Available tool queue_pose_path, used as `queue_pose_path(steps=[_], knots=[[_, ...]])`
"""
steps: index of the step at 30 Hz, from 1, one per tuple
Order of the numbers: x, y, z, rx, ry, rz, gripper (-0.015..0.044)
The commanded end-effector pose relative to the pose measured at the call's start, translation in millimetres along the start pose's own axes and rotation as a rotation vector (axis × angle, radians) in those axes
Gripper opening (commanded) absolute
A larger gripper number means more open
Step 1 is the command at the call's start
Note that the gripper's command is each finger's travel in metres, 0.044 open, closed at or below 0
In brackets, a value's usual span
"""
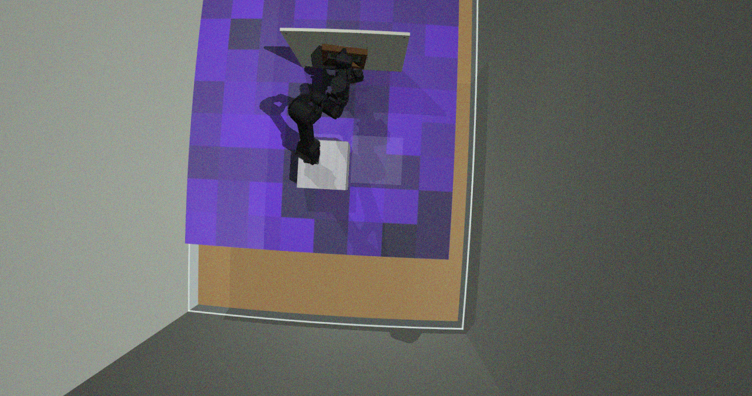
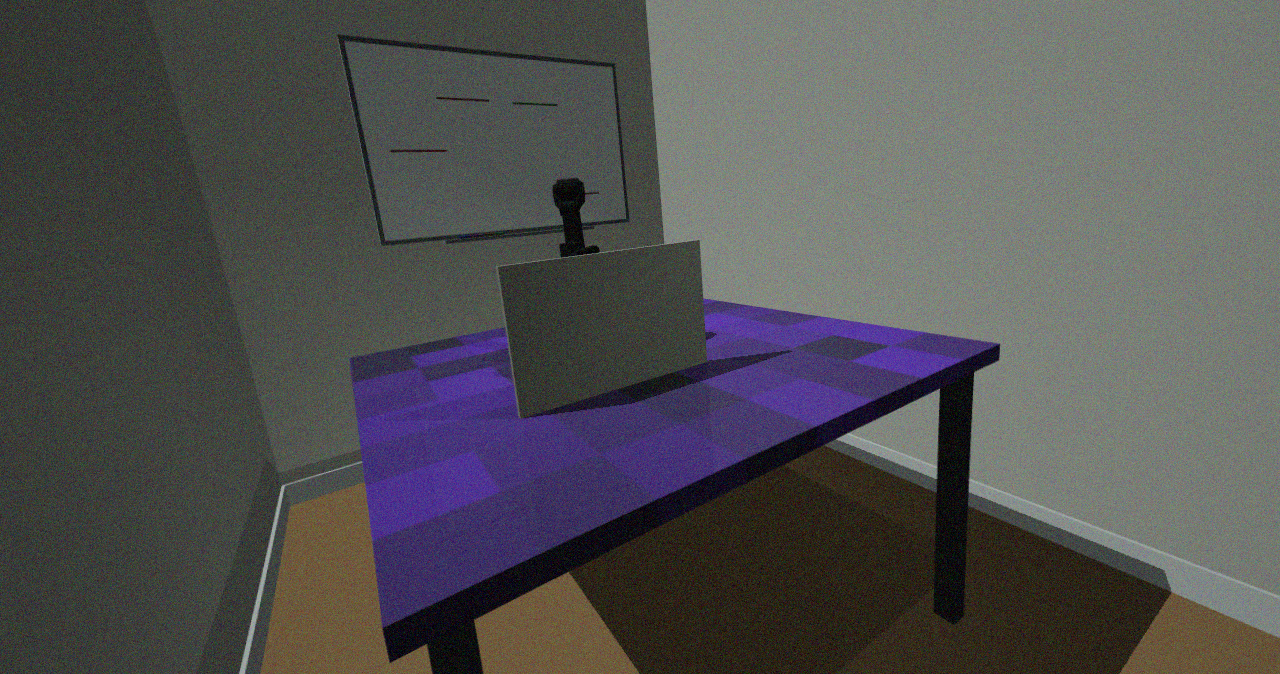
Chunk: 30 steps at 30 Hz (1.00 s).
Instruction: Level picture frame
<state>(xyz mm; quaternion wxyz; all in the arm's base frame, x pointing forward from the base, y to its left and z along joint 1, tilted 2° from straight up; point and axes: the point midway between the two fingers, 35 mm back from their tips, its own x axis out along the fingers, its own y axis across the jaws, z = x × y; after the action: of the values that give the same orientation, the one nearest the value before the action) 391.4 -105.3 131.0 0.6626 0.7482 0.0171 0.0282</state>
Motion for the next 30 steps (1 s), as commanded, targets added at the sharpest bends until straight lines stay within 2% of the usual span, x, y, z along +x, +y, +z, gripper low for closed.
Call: queue_pose_path(steps=[1,30], knots=[[0.2,8.8,0.2,-0.011,0.001,0.020,0.0000],[0.1,9.4,0.2,-0.011,0.001,0.020,0.0000]])
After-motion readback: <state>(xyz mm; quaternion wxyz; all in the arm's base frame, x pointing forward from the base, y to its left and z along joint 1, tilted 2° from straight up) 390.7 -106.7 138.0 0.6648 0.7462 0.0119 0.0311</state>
